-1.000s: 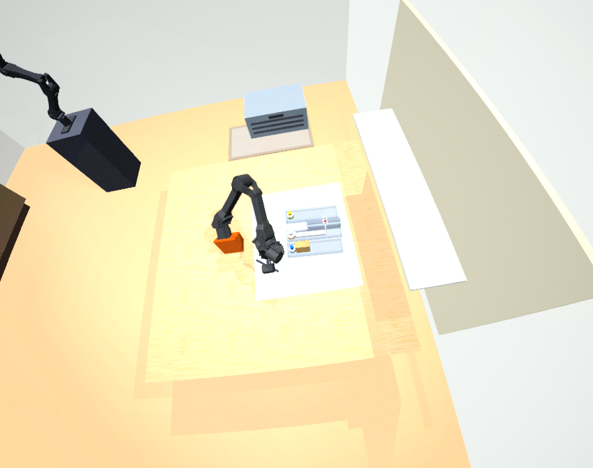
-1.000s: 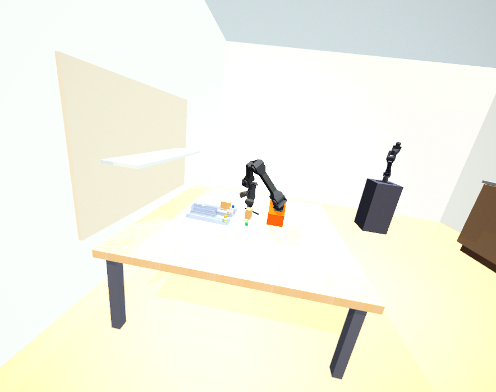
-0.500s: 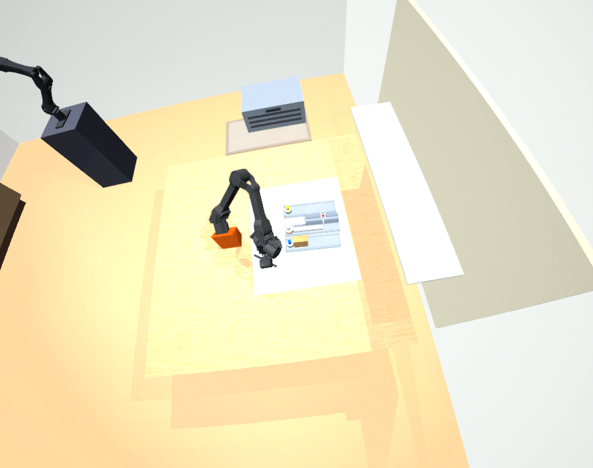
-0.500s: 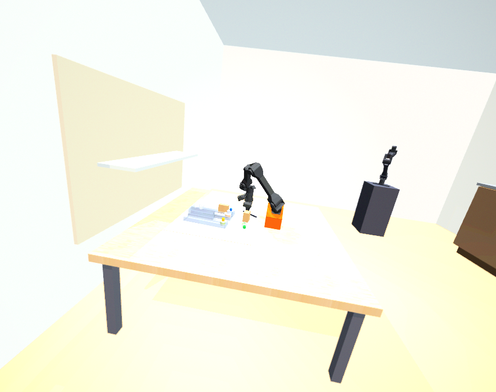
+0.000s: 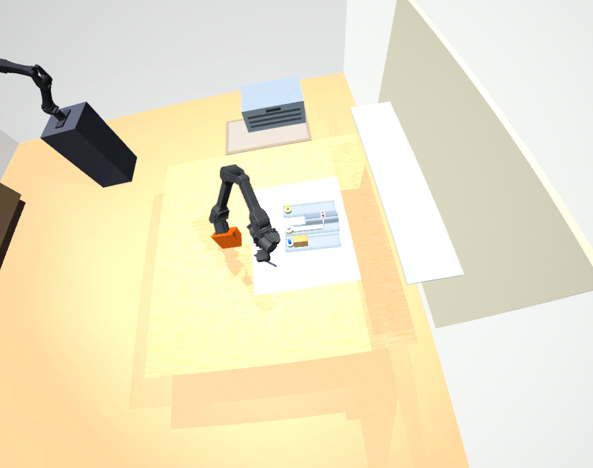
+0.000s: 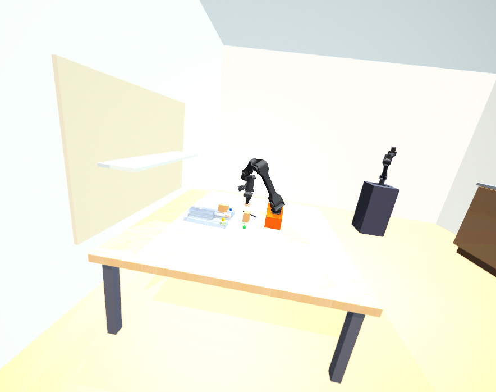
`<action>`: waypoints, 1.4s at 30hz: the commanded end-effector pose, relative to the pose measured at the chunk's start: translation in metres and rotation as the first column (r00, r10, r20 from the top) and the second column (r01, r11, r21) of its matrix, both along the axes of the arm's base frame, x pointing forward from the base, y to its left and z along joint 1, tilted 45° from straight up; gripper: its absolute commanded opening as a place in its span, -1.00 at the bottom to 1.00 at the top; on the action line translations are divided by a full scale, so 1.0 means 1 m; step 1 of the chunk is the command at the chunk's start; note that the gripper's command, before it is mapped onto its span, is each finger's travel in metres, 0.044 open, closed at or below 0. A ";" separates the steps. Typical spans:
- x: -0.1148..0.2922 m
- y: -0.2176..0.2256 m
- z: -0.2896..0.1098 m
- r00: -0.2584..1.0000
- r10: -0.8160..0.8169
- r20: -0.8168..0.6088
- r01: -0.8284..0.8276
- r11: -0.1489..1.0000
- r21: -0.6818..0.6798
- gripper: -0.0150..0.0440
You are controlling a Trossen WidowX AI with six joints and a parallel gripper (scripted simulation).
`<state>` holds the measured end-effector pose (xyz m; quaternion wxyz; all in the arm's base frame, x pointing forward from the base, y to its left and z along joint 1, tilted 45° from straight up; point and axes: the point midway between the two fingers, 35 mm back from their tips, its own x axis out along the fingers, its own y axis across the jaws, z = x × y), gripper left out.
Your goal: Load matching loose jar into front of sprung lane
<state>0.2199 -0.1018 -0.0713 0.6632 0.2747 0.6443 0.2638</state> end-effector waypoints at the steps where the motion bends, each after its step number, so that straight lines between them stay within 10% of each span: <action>1: -0.001 -0.015 0.018 1.000 0.006 0.007 -0.006 1.000 -0.008 -0.49; 42: 0.072 0.124 0.058 0.999 -0.034 -0.029 0.034 0.999 0.003 -0.49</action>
